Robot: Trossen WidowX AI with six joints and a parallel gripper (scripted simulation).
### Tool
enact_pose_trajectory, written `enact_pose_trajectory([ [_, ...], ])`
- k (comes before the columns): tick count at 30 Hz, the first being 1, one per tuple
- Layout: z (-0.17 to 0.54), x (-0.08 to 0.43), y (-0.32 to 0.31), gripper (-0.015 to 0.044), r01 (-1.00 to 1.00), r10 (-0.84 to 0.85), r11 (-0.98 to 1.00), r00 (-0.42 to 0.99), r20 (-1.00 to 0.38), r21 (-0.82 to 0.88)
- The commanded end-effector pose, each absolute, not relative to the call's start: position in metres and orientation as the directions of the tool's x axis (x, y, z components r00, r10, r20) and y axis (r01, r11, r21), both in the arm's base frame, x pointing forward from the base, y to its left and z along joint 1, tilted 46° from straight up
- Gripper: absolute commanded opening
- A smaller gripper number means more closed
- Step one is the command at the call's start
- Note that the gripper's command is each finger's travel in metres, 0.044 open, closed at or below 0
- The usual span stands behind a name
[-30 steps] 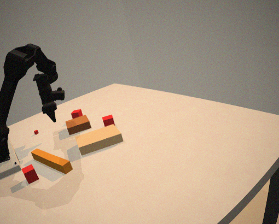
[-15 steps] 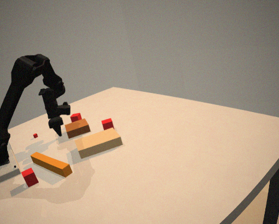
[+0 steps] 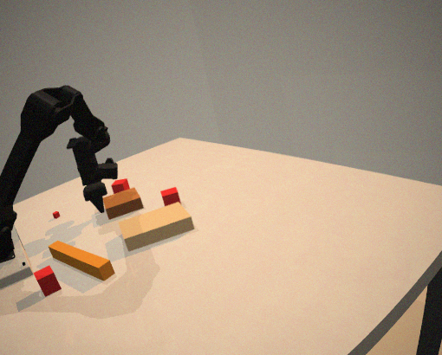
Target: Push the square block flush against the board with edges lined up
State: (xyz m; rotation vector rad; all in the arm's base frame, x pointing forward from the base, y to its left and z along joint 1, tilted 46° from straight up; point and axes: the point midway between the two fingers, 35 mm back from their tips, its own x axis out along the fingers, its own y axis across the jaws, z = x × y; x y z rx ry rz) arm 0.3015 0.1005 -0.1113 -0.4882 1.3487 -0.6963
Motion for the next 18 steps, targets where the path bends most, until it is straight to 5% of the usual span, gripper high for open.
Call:
enact_pose_trajectory([
  [1,-0.11,0.31,0.099,0.0,0.171,-0.704,0.706,0.074,-0.706,-0.687],
  [18,-0.105,0.331,0.097,0.0,0.172,-0.705,0.706,0.074,-0.705,-0.687],
])
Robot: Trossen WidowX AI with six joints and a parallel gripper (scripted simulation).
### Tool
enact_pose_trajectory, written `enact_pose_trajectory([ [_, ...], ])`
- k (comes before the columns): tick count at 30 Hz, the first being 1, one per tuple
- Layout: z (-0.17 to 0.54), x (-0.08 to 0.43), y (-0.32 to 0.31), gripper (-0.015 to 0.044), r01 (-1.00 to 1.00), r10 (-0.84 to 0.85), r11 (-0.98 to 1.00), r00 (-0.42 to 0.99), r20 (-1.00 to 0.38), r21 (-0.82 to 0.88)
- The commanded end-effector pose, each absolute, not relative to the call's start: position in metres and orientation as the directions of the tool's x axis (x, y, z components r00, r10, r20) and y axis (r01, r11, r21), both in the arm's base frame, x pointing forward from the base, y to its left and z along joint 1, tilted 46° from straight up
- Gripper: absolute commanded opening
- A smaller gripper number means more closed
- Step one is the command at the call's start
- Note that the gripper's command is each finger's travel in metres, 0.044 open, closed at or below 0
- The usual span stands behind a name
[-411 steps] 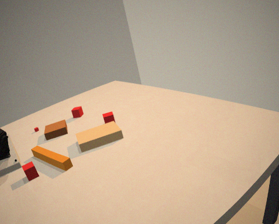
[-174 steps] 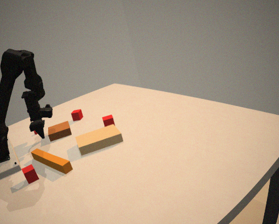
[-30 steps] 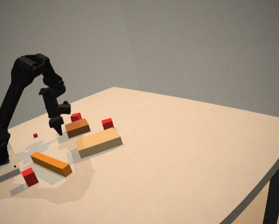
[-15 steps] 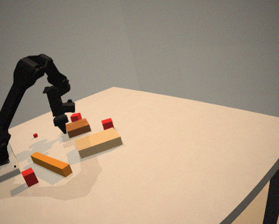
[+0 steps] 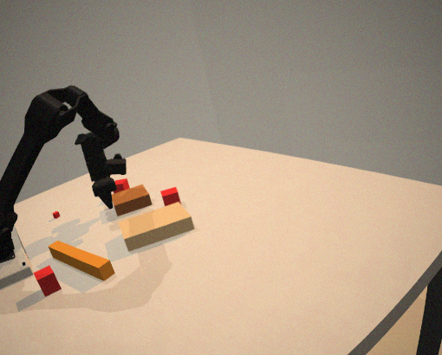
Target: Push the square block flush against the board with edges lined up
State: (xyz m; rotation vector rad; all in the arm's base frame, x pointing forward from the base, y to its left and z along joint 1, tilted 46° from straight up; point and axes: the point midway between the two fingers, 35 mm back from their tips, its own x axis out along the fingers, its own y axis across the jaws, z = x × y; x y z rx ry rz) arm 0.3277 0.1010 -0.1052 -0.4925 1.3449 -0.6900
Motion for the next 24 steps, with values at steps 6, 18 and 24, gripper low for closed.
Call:
enact_pose_trajectory([
  [6,-0.108,0.322,0.098,0.0,0.172,-0.705,0.706,0.074,-0.706,-0.687],
  [18,-0.112,0.303,0.101,0.0,0.171,-0.704,0.707,0.074,-0.706,-0.686],
  [24,-0.114,0.294,0.102,0.0,0.171,-0.704,0.707,0.073,-0.706,-0.687],
])
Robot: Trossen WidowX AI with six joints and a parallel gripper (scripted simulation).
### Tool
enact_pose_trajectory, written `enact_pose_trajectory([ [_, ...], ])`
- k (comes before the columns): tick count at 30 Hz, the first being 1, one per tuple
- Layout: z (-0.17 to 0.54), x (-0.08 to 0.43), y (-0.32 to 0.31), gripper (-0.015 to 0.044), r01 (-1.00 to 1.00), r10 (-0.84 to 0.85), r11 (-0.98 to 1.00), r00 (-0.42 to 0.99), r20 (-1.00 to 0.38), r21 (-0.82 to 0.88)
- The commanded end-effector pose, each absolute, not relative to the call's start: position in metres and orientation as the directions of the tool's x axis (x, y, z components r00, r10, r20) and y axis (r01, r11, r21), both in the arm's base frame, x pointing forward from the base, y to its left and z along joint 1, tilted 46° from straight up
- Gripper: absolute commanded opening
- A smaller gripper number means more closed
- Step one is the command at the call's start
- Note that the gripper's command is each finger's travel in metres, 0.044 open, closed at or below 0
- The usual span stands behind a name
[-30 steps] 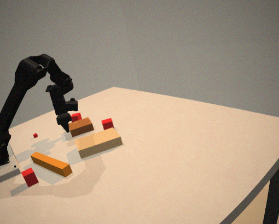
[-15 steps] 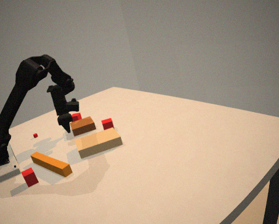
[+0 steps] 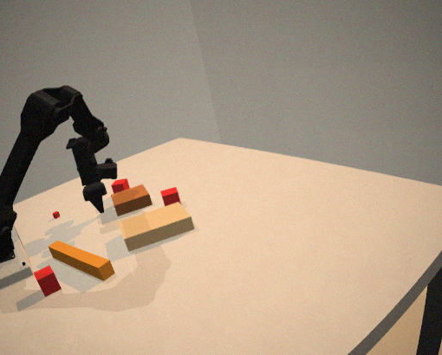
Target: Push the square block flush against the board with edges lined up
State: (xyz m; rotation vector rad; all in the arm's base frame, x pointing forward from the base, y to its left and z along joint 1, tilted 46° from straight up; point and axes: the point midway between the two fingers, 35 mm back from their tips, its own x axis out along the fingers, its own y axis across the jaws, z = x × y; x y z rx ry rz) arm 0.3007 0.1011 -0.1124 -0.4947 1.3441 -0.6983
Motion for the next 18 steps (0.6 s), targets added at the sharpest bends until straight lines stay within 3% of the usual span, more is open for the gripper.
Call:
enact_pose_trajectory([
  [1,-0.115,0.292,0.102,0.0,0.171,-0.704,0.707,0.073,-0.706,-0.687],
  [11,-0.114,0.285,0.104,0.0,0.169,-0.706,0.705,0.075,-0.704,-0.689],
  [18,-0.077,0.281,0.141,0.0,0.17,-0.703,0.708,0.072,-0.708,-0.686],
])
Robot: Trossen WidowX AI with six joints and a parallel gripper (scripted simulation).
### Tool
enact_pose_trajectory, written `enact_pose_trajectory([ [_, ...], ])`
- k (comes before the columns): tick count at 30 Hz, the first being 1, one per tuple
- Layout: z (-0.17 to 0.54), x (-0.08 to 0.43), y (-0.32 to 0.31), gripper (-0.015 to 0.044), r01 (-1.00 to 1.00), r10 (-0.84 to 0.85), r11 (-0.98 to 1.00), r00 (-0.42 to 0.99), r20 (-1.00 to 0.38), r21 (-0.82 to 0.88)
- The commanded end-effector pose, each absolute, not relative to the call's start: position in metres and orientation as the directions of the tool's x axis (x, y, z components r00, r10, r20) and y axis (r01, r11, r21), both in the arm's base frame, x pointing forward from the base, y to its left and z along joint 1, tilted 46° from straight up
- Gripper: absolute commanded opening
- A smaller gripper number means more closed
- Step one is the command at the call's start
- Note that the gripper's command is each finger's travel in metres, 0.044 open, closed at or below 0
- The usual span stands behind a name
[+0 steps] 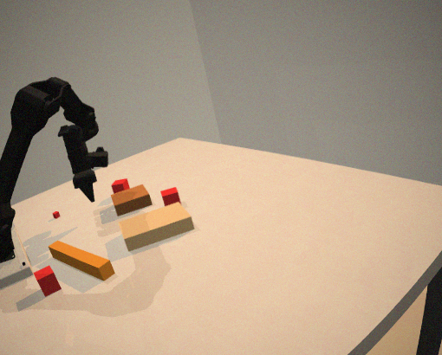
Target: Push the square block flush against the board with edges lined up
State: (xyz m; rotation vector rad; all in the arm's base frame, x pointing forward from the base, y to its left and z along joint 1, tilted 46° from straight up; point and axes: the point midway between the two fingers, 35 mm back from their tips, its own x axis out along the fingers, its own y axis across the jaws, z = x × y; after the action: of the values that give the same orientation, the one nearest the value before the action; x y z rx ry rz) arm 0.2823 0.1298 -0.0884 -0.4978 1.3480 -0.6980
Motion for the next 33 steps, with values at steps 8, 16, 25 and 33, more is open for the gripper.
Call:
enact_pose_trajectory([
  [8,-0.062,0.295,0.131,0.0,0.279,-0.694,0.704,0.071,-0.717,-0.653],
  [16,-0.025,0.324,0.103,0.0,0.517,-0.678,0.653,0.072,-0.732,-0.554],
  [25,0.018,0.348,0.064,0.0,0.746,-0.67,0.53,0.077,-0.738,-0.404],
  [33,0.058,0.361,0.023,0.0,0.895,-0.674,0.373,0.081,-0.735,-0.244],
])
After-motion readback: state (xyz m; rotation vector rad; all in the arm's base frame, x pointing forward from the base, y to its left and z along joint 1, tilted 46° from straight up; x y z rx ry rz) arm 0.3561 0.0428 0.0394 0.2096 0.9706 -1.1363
